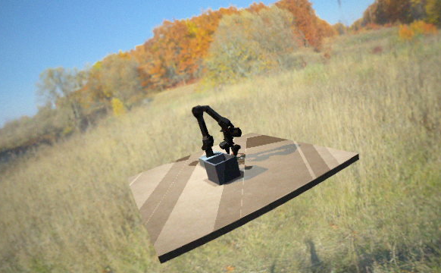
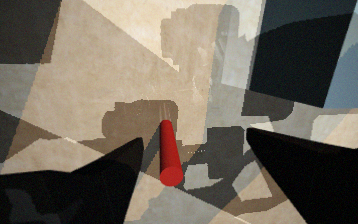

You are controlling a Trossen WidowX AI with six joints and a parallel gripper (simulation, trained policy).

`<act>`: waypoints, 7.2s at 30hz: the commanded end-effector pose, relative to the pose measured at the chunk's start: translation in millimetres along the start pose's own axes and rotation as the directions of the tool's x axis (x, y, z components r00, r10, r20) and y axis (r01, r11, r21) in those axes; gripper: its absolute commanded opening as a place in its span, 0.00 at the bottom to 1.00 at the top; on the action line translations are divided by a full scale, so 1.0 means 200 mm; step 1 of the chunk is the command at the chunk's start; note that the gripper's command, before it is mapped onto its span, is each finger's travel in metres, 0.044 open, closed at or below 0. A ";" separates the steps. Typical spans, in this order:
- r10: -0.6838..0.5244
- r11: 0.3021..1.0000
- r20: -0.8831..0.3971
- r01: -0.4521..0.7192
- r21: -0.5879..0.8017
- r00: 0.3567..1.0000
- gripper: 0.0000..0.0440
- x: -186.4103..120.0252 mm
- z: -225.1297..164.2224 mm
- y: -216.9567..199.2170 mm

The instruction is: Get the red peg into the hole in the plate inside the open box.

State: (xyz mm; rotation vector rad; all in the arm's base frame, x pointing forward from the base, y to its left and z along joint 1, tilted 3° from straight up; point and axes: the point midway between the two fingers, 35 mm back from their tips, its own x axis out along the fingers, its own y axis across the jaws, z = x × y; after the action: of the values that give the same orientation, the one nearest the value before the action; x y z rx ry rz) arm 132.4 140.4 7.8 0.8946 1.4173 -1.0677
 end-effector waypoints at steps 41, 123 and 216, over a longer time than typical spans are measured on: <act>0.217 0.976 -0.133 -0.219 -0.002 0.967 0.00 -0.15 -0.20 0.30; 0.285 0.956 0.071 -0.289 0.048 0.956 0.00 -0.61 0.85 0.65; 0.302 0.953 -0.365 -0.293 0.081 0.881 0.08 -0.68 0.87 0.87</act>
State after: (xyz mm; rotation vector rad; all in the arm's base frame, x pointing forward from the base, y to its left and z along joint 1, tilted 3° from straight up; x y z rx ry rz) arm 360.6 35.9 109.8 1.3150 1.5180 -0.7441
